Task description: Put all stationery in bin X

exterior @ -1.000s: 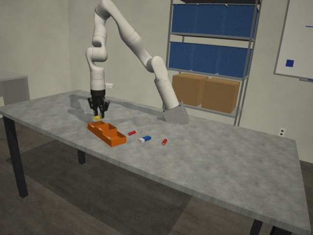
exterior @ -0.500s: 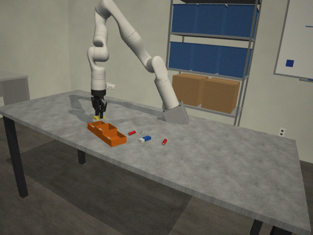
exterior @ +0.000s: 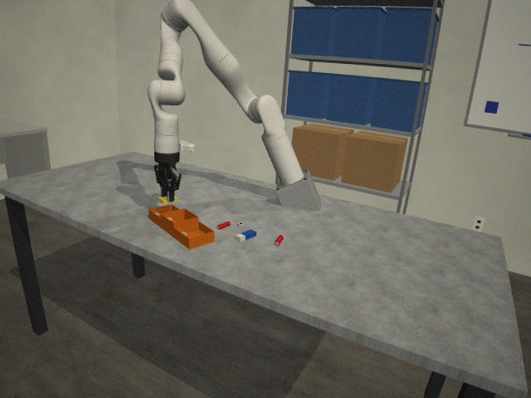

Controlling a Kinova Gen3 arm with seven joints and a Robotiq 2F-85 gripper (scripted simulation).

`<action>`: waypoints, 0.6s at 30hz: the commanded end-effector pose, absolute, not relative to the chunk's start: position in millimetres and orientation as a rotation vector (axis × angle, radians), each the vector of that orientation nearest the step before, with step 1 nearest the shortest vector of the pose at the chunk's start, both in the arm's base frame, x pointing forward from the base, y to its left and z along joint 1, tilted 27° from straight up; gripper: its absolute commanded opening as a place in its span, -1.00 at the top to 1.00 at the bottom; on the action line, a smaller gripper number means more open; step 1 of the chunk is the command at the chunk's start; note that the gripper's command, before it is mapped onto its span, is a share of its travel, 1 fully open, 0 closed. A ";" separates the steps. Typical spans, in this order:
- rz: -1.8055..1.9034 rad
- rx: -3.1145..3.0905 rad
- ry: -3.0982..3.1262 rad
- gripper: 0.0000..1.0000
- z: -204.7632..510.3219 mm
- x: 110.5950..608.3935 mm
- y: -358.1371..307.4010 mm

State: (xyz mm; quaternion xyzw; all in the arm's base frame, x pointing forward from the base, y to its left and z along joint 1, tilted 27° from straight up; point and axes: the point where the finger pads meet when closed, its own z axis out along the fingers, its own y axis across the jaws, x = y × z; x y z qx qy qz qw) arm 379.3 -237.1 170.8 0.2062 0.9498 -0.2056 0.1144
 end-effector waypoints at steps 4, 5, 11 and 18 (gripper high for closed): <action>-0.602 0.605 2.788 0.30 162.2 379.7 -240.6; -0.602 0.605 2.788 0.30 162.2 379.7 -240.6; -0.602 0.605 2.788 0.30 151.5 381.3 -245.8; -0.602 0.605 2.788 0.30 139.1 383.1 -251.9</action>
